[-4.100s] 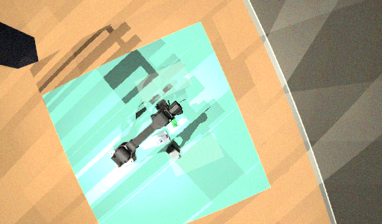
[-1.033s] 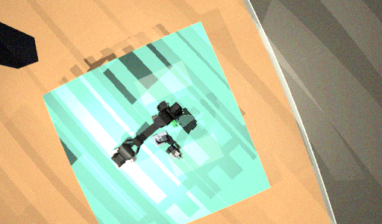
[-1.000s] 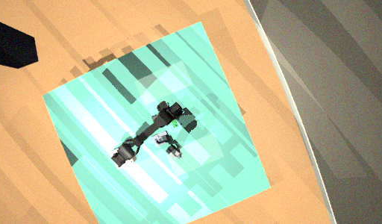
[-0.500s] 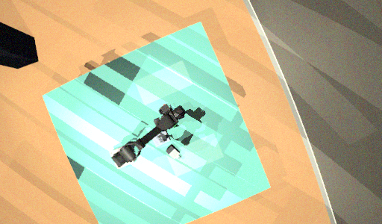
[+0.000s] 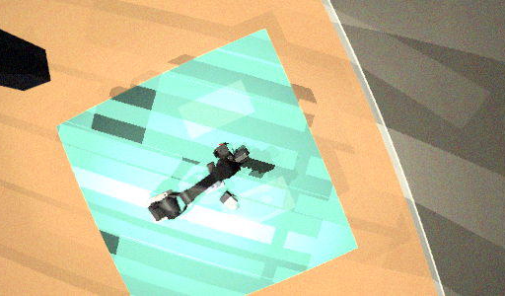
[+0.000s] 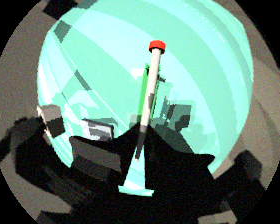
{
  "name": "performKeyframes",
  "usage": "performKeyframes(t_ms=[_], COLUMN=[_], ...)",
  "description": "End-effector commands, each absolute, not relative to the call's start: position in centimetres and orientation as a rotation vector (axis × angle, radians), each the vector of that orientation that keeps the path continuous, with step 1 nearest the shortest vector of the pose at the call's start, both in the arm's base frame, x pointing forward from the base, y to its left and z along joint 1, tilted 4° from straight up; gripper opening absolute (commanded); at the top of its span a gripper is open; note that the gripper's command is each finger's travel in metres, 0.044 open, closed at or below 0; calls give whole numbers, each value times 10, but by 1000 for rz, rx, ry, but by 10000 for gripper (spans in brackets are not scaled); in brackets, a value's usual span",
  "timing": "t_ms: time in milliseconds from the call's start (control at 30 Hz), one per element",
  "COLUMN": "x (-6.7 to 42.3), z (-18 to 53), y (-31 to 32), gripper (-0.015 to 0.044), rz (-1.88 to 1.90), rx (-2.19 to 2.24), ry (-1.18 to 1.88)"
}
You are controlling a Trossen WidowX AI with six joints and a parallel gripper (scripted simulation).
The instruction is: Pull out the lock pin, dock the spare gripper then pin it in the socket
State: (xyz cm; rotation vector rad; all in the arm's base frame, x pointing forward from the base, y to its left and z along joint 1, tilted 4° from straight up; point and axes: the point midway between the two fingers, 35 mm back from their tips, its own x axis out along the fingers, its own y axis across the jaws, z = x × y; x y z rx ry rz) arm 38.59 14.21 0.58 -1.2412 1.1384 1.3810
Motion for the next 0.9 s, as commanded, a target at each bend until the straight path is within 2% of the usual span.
performKeyframes(t_ms=[0, 867], x=[386, 386], z=[4, -31], y=[142, 140], gripper=[0, 0], rz=[1384, 1375], rx=[-1248, -1251], ry=[1134, 1120])
